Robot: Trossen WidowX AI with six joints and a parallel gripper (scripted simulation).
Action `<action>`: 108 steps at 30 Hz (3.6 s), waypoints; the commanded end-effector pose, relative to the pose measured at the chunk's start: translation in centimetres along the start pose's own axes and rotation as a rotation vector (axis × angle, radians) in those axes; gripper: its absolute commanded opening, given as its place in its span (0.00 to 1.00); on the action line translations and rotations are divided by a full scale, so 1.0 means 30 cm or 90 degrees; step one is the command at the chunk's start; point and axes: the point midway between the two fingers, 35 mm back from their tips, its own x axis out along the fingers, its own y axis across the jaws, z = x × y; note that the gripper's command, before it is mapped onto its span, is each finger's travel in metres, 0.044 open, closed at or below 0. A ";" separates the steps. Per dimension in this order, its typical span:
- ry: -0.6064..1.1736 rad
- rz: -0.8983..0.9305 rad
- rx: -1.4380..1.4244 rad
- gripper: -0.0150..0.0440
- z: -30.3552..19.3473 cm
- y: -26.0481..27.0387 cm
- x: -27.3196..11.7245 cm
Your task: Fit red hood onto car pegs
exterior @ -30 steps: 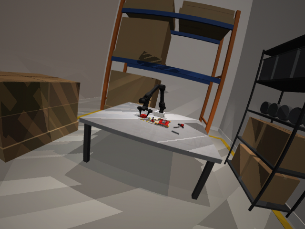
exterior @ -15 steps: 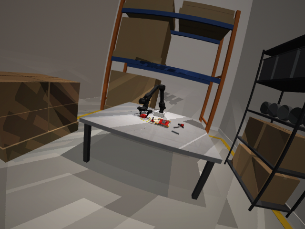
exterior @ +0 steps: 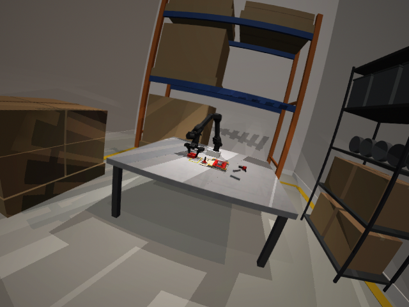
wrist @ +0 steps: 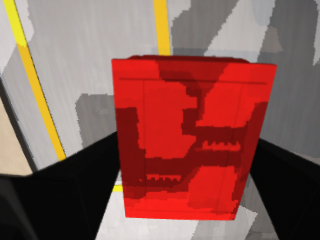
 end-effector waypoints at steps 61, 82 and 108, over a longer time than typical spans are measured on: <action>0.002 0.001 -0.038 0.25 0.183 0.349 -0.317; -0.005 0.008 -0.052 0.25 0.247 0.680 -0.333; -0.008 0.016 -0.062 0.25 0.229 0.935 -0.283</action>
